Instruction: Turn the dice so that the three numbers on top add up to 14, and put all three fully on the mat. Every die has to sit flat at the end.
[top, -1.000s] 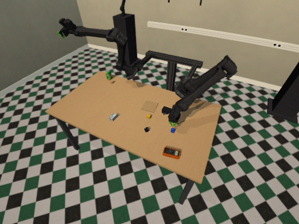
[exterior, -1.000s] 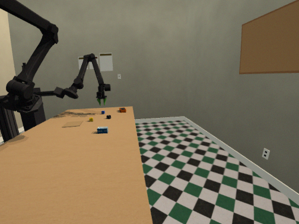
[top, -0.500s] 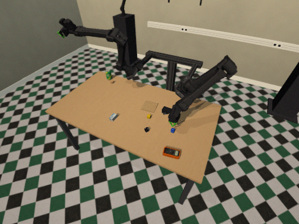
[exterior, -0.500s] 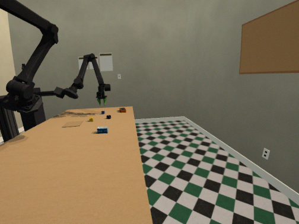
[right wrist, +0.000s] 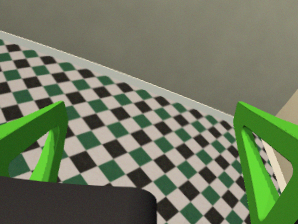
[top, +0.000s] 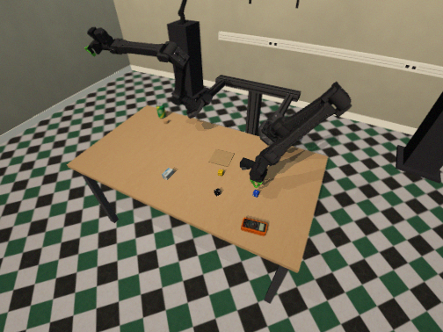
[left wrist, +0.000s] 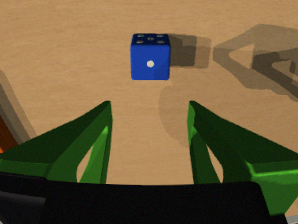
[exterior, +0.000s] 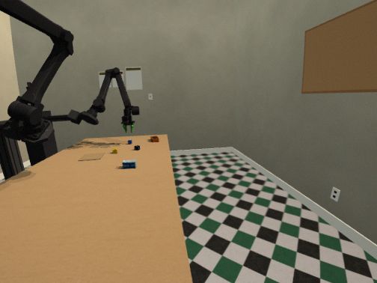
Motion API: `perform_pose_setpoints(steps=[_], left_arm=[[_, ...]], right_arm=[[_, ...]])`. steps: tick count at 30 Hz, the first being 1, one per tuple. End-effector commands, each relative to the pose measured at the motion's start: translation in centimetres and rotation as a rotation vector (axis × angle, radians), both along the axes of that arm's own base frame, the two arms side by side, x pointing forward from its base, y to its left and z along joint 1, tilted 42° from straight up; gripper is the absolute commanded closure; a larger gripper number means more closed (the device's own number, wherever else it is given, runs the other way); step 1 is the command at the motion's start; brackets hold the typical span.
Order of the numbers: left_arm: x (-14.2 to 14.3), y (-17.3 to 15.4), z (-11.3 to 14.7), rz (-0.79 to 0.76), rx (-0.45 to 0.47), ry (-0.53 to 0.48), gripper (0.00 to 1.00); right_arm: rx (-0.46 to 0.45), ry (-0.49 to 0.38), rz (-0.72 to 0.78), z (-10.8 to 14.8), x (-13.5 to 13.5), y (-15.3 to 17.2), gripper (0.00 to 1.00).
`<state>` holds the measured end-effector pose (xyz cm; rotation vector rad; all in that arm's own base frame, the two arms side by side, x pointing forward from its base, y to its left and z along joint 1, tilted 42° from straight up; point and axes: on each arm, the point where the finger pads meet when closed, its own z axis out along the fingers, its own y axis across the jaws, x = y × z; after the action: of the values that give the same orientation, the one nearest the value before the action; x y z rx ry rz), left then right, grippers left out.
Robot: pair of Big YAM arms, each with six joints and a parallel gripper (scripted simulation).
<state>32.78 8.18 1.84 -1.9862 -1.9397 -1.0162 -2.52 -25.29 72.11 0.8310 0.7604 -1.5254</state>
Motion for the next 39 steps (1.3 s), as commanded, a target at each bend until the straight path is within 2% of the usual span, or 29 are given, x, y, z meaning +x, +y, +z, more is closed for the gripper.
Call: perform_pose_setpoints(steps=[1, 39], left_arm=[[-0.1, 0.5, -0.5, 0.001, 0.002, 0.009, 0.55], [2.0, 3.2, -3.5, 0.0, 0.002, -0.004, 0.55]], right_arm=[[-0.053, -0.005, 0.0, 1.4, -0.1, 2.0, 0.0], [-0.053, -0.005, 0.0, 1.4, -0.1, 2.0, 0.0]])
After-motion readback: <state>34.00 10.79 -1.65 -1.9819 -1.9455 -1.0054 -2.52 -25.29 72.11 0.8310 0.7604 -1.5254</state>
